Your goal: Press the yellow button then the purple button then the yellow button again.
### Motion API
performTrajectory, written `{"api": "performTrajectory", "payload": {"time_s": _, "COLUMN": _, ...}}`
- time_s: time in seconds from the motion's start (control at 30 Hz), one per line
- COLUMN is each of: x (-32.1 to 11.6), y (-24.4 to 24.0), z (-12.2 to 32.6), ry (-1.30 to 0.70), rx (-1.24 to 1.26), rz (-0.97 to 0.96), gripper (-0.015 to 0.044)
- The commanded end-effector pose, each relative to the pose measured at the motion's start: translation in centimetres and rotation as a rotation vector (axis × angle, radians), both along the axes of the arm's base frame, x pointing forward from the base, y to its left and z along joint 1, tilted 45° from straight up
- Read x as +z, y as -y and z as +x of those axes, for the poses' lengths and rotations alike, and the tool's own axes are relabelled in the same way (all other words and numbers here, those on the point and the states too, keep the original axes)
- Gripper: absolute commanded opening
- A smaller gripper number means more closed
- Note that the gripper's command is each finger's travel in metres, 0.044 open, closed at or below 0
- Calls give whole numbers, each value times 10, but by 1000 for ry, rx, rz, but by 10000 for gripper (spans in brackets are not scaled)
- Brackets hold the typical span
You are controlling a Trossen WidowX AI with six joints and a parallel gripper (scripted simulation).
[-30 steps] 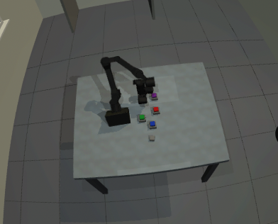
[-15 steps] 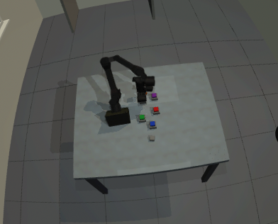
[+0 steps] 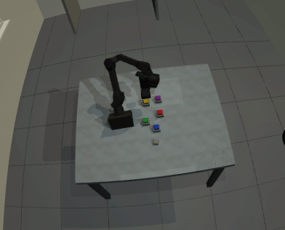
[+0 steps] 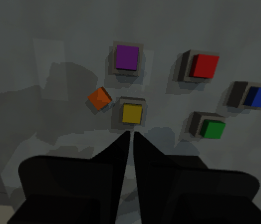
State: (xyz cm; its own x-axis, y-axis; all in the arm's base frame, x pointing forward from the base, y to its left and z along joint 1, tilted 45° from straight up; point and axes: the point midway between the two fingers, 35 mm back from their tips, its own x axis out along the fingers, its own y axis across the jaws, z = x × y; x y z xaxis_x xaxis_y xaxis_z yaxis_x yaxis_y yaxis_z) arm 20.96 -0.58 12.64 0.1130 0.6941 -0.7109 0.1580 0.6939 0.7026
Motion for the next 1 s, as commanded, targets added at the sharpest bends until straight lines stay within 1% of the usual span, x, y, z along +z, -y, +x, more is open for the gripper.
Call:
{"api": "performTrajectory", "payload": {"time_s": 0.0, "x": 7, "y": 7, "z": 36, "ry": 5, "rx": 3, "rz": -5, "gripper": 20}}
{"api": "performTrajectory", "payload": {"time_s": 0.1, "x": 10, "y": 7, "z": 74, "ry": 6, "rx": 2, "rz": -3, "gripper": 20}}
{"api": "performTrajectory", "payload": {"time_s": 0.17, "x": 10, "y": 6, "z": 82, "ry": 6, "rx": 2, "rz": -2, "gripper": 20}}
{"api": "performTrajectory", "payload": {"time_s": 0.4, "x": 8, "y": 5, "z": 83, "ry": 7, "rx": 2, "rz": -2, "gripper": 20}}
{"api": "performTrajectory", "payload": {"time_s": 0.57, "x": -31, "y": -35, "z": 89, "ry": 8, "rx": 2, "rz": 0, "gripper": 20}}
{"api": "performTrajectory", "payload": {"time_s": 0.97, "x": -39, "y": -43, "z": 91, "ry": 8, "rx": 2, "rz": 0, "gripper": 20}}
